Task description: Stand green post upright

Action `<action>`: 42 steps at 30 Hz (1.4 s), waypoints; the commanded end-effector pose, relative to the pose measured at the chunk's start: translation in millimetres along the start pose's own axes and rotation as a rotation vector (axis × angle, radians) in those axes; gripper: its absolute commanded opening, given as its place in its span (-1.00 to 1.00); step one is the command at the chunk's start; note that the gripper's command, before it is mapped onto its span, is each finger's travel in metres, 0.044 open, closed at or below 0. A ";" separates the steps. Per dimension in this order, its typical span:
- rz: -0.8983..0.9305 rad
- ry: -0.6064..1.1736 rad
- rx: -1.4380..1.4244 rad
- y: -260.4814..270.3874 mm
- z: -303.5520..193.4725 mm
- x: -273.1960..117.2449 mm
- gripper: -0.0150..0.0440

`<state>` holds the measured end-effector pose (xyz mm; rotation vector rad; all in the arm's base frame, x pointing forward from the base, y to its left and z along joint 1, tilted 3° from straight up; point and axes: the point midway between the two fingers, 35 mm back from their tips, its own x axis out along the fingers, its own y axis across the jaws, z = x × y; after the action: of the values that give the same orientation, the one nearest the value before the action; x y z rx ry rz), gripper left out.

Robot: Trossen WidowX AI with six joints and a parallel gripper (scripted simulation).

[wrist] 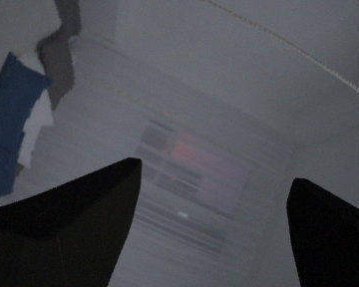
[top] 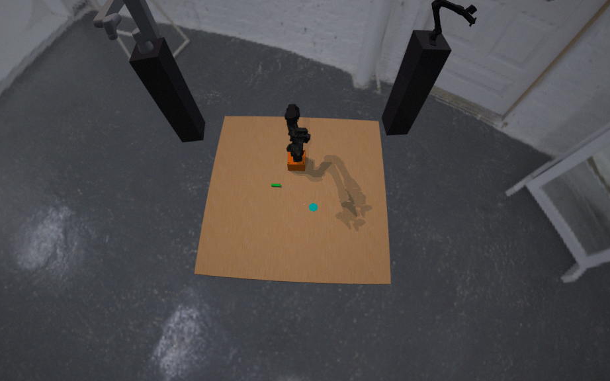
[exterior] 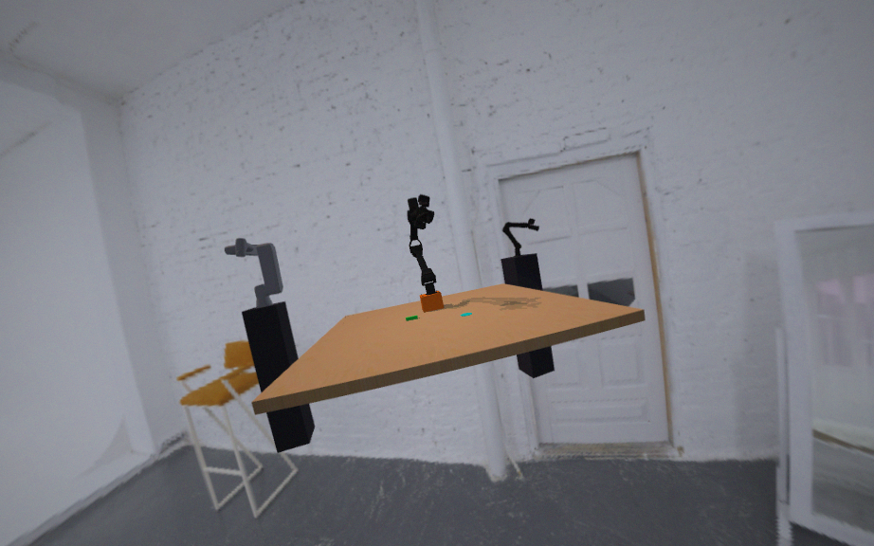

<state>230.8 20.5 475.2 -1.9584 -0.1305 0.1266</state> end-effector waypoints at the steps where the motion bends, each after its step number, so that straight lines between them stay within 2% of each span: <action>1: 0.114 0.016 0.007 32.1 -4.7 19.4 0.30; 10: 0.380 0.050 0.042 112.1 -17.5 46.6 0.30; 20: 0.670 0.073 0.103 202.9 -28.8 51.7 0.30; 30: 0.953 0.077 0.187 288.4 -32.4 32.9 0.30; 42: 1.275 0.049 0.322 374.8 -22.0 -13.7 0.30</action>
<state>244.5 -139.3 155.9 -1.5041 1.0595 0.8059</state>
